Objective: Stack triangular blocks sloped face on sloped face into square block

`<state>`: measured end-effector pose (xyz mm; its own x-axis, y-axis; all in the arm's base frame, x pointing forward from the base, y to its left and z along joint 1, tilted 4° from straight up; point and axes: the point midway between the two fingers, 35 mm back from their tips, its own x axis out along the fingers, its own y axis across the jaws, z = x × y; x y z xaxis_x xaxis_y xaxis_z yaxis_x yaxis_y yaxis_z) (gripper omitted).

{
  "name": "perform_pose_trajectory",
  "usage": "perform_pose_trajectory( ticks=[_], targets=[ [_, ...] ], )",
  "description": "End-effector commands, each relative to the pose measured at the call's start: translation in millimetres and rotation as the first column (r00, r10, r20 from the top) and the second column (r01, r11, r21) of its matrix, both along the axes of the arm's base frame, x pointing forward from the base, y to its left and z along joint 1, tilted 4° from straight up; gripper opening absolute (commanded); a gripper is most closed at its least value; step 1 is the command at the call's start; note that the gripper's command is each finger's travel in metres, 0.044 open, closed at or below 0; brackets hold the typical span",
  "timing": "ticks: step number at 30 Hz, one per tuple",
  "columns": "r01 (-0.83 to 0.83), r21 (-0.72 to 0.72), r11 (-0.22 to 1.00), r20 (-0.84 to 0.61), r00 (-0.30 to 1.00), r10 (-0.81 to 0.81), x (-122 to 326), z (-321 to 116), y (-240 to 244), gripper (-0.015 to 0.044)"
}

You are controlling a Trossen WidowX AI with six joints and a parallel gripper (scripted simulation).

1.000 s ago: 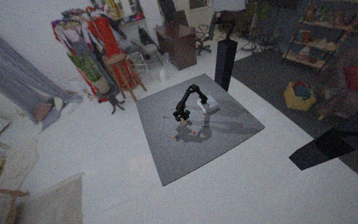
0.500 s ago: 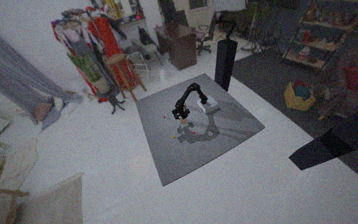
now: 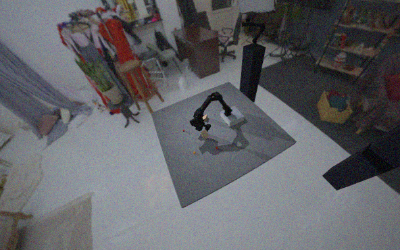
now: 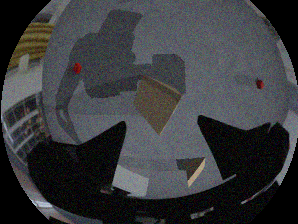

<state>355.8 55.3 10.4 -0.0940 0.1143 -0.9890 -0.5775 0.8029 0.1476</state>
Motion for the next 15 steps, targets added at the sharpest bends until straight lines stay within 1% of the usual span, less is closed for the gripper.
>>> perform_pose_trajectory(
  ticks=[1,5,8,11,15],
  targets=[
    [0.807,-0.049,0.589,-0.183,0.572,-0.799,6.6,13.2,-16.4,0.044],
    [0.92,-0.108,0.378,-0.222,0.348,-0.911,7.3,16.2,-20.8,0.044],
    [0.965,-0.161,0.206,-0.243,0.164,-0.956,7.8,18.5,-24.1,0.044],
    [0.975,-0.221,0.03,-0.257,-0.029,-0.966,8.4,21.3,-28.0,0.044],
    [0.932,-0.307,-0.195,-0.249,-0.276,-0.928,9.1,24.3,-32.2,0.044]
  ],
)
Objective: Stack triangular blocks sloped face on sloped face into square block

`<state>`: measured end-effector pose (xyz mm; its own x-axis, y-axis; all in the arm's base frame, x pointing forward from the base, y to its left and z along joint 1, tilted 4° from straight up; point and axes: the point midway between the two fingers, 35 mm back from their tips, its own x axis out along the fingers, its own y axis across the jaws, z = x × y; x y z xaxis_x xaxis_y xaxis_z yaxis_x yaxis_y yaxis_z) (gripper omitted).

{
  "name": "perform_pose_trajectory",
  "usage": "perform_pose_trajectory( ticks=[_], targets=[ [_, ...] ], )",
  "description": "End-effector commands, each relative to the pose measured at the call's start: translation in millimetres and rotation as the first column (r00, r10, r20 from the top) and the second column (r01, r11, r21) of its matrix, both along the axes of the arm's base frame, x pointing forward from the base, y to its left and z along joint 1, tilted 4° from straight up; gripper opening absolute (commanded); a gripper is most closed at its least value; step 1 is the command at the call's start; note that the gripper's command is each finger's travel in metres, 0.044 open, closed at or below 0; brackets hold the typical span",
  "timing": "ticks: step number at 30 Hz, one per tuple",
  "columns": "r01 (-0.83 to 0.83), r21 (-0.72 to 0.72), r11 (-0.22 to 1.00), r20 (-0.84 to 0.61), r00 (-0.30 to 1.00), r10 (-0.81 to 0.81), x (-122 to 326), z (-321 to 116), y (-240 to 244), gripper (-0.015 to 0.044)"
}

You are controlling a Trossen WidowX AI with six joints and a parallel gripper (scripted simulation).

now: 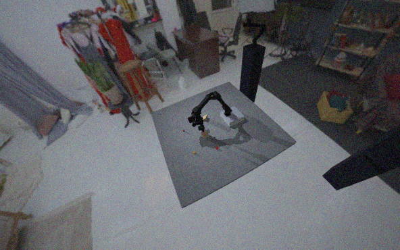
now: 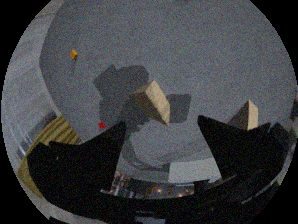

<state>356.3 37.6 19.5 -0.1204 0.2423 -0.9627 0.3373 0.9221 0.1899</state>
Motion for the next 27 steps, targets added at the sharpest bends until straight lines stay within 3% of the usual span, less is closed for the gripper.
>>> perform_pose_trajectory(
  ticks=[1,4,27],
  targets=[
    [0.783,-0.092,0.615,-0.257,0.578,-0.774,8.7,16.0,-15.4,0.044],
    [0.849,-0.134,0.512,-0.284,0.462,-0.84,9.1,17.4,-17.3,0.044],
    [0.851,-0.135,0.508,-0.285,0.458,-0.842,9.3,12.2,-15.2,0.044]
  ],
)
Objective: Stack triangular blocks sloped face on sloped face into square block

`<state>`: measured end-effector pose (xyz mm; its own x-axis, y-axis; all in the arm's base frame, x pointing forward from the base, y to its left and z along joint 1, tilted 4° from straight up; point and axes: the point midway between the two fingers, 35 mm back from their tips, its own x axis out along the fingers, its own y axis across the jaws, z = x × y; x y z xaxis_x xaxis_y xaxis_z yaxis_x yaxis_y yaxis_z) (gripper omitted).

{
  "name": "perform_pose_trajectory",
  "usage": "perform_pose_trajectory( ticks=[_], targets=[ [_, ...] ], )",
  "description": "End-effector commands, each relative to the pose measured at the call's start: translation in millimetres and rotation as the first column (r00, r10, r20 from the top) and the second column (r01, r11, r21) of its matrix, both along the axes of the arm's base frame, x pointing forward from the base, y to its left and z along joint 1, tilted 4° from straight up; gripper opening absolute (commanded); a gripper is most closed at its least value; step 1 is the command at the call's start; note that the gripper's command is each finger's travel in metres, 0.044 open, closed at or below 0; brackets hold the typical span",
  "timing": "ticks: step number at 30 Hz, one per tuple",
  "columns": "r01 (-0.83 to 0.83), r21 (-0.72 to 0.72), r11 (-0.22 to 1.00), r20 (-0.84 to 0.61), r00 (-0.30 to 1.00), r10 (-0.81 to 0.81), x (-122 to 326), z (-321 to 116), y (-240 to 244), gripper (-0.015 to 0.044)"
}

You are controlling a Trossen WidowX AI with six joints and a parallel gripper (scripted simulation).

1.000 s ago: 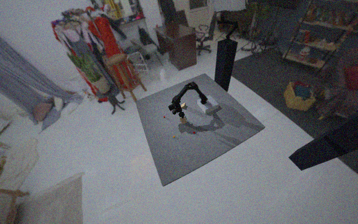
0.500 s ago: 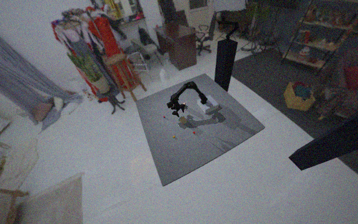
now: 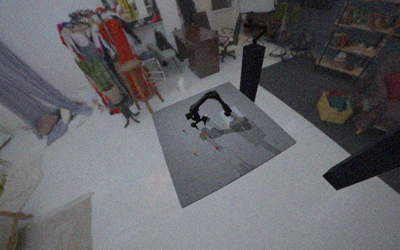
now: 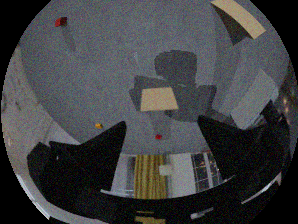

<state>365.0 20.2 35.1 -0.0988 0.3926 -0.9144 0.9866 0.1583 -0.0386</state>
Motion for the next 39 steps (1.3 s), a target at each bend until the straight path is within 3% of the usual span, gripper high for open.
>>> perform_pose_trajectory(
  ticks=[1,39],
  targets=[
    [0.008,0.006,1.0,-0.003,1.0,-0.008,0.7,-5.0,2.9,0.044],
    [0.009,0.008,1.0,-0.003,1.0,-0.008,-3.4,-61.9,27.9,0.044]
  ],
)
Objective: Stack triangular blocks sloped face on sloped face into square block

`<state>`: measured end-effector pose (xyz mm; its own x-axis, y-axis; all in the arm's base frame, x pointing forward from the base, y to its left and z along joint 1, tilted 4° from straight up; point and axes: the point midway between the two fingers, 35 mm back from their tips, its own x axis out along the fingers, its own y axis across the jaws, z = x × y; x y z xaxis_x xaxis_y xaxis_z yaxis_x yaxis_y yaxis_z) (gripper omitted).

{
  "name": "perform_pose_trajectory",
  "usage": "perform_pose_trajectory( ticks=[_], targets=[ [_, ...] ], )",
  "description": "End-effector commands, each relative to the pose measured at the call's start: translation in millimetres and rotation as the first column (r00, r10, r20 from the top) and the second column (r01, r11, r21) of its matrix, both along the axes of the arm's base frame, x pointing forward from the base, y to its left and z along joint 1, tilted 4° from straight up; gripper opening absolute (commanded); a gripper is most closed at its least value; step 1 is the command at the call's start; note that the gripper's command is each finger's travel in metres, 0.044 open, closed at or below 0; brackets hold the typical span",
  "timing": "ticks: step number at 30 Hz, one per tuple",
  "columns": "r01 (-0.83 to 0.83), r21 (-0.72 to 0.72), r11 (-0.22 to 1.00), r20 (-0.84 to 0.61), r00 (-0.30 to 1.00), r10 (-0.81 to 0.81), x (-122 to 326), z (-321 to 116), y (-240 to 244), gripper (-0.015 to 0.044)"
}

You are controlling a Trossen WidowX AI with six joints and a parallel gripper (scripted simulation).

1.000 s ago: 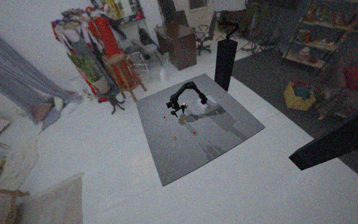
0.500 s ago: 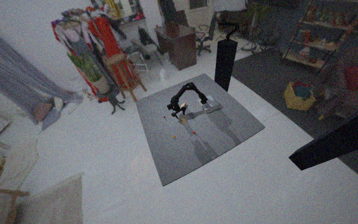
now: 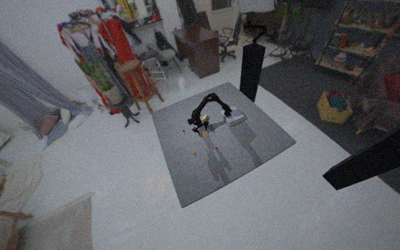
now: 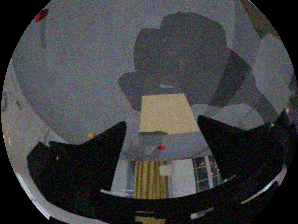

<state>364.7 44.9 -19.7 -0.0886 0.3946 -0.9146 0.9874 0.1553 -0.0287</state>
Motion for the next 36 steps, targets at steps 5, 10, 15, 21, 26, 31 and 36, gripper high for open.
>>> perform_pose_trajectory(
  ticks=[5,10,15,21,26,31,36],
  targets=[
    [0.005,0.006,1.0,-0.013,1.0,-0.005,-4.5,-14.3,6.5,0.044],
    [0.005,0.007,1.0,-0.013,1.0,-0.005,-6.2,-21.5,9.8,0.044],
    [0.005,0.007,1.0,-0.013,1.0,-0.005,-8.0,-28.5,13.0,0.044],
    [0.005,0.008,1.0,-0.013,1.0,-0.005,-9.8,-34.7,15.9,0.044],
    [0.005,0.008,1.0,-0.013,1.0,-0.005,-9.8,-34.7,15.9,0.0309],
    [0.005,0.008,1.0,-0.013,1.0,-0.005,-9.8,-34.7,15.9,0.0275],
    [0.005,0.008,1.0,-0.013,1.0,-0.005,-9.8,-34.7,15.9,0.0222]
  ],
)
